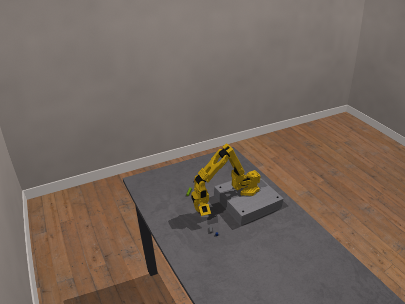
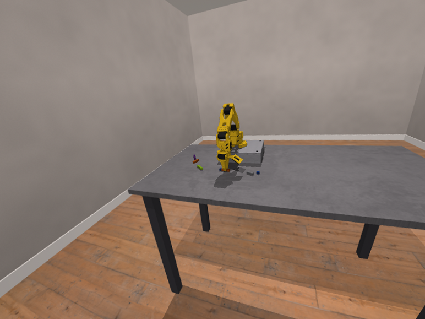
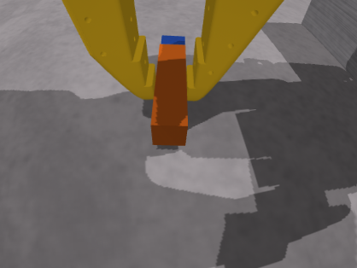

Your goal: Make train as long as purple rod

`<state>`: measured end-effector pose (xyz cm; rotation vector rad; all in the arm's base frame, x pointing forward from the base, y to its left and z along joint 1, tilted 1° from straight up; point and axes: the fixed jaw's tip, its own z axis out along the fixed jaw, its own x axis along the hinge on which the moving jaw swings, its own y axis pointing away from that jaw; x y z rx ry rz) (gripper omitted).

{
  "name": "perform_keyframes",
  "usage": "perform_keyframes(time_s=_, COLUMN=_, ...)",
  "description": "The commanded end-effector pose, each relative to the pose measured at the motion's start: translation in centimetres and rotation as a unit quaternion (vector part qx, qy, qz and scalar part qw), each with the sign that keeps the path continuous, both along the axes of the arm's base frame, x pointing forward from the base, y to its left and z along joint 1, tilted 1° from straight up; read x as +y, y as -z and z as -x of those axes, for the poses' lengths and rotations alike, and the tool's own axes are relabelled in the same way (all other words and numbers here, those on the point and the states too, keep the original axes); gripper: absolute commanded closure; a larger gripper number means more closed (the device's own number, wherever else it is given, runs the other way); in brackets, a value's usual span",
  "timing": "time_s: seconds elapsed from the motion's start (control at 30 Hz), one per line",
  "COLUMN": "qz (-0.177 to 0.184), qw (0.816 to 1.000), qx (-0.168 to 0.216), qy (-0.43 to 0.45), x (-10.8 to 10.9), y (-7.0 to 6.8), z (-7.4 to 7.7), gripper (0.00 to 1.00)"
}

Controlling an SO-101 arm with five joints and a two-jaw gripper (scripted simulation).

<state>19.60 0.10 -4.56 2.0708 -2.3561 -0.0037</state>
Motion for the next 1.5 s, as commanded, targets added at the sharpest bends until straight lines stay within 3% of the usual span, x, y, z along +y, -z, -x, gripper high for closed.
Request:
perform_keyframes(time_s=0.0, qz=-0.001, qw=1.0, qx=-0.004, qy=-0.001, x=-0.13, y=0.06, z=-0.18, gripper=1.0)
perform_keyframes(time_s=0.43, qz=-0.001, qw=1.0, qx=-0.004, qy=-0.001, x=-0.13, y=0.06, z=-0.18, gripper=1.0)
perform_keyframes(time_s=1.47, qz=-0.001, qw=1.0, qx=-0.004, qy=-0.001, x=-0.13, y=0.06, z=-0.18, gripper=0.88)
